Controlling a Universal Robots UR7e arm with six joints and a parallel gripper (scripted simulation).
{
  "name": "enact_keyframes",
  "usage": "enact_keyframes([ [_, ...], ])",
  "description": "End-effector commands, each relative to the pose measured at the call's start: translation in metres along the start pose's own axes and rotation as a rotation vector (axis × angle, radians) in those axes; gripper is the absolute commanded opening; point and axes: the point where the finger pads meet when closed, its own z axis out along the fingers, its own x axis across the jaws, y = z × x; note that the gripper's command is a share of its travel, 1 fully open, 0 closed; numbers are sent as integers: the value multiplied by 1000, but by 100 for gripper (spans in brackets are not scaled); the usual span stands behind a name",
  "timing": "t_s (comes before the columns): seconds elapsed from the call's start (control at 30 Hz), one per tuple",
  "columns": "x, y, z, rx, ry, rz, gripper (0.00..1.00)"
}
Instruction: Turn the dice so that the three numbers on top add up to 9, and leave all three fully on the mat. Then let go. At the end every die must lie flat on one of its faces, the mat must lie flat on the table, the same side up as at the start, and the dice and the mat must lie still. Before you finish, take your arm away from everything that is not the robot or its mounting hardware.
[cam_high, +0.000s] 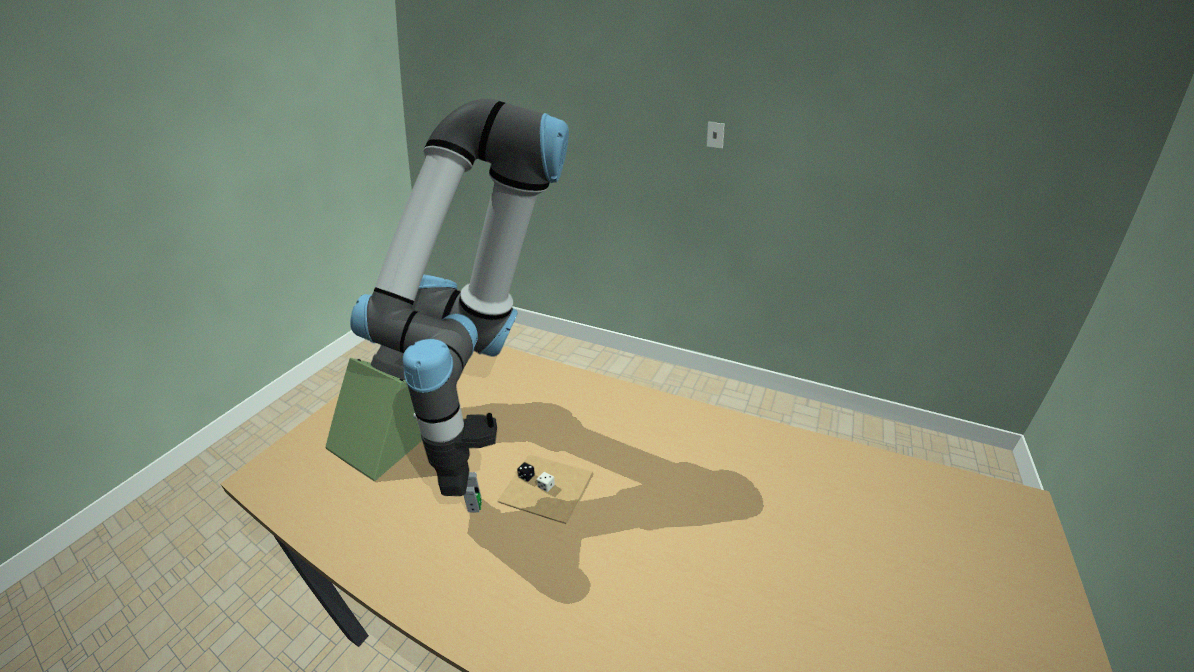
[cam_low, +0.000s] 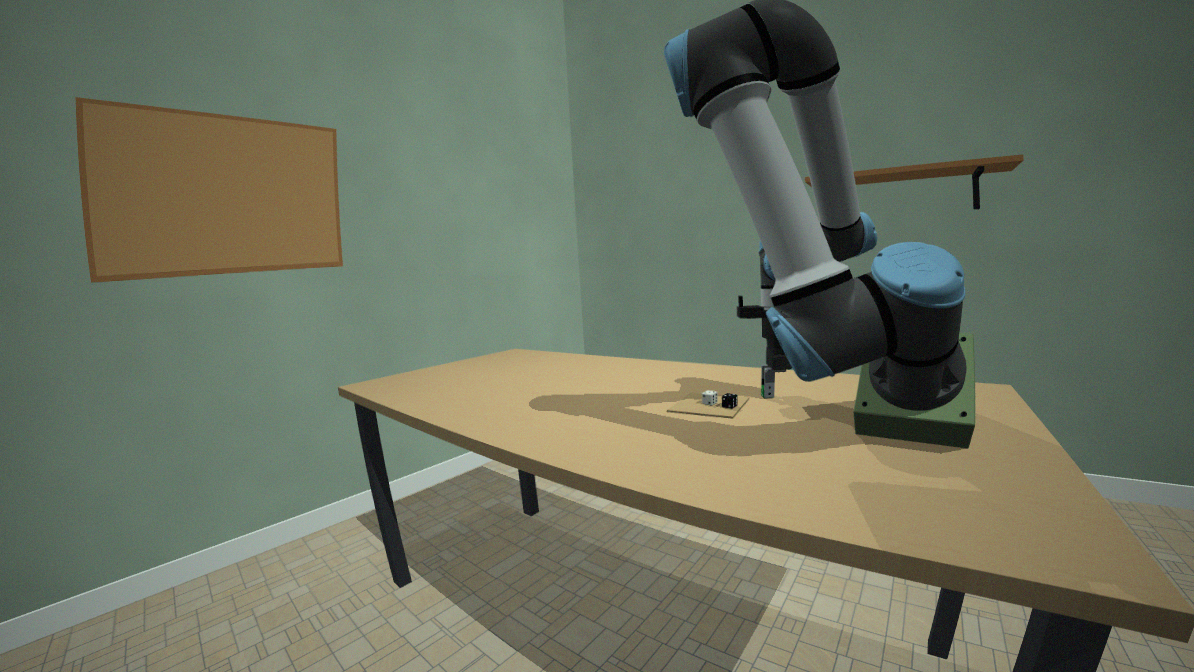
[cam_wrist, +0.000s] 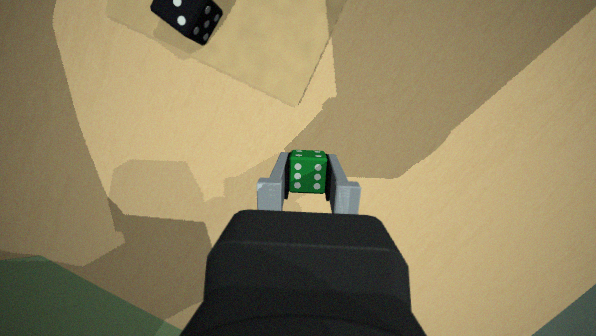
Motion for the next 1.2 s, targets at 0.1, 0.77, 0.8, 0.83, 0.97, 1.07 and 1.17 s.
enact_keyframes([
  [0.1,0,0,0,0,1,0,49],
  [0.77,0,0,-62,0,1,0,49],
  [0.8,0,0,-67,0,1,0,49],
  [0.83,0,0,-73,0,1,0,49],
  [0.97,0,0,-86,0,1,0,49],
  [1.07,0,0,-93,0,1,0,49],
  [1.17,0,0,-99,0,1,0,49],
])
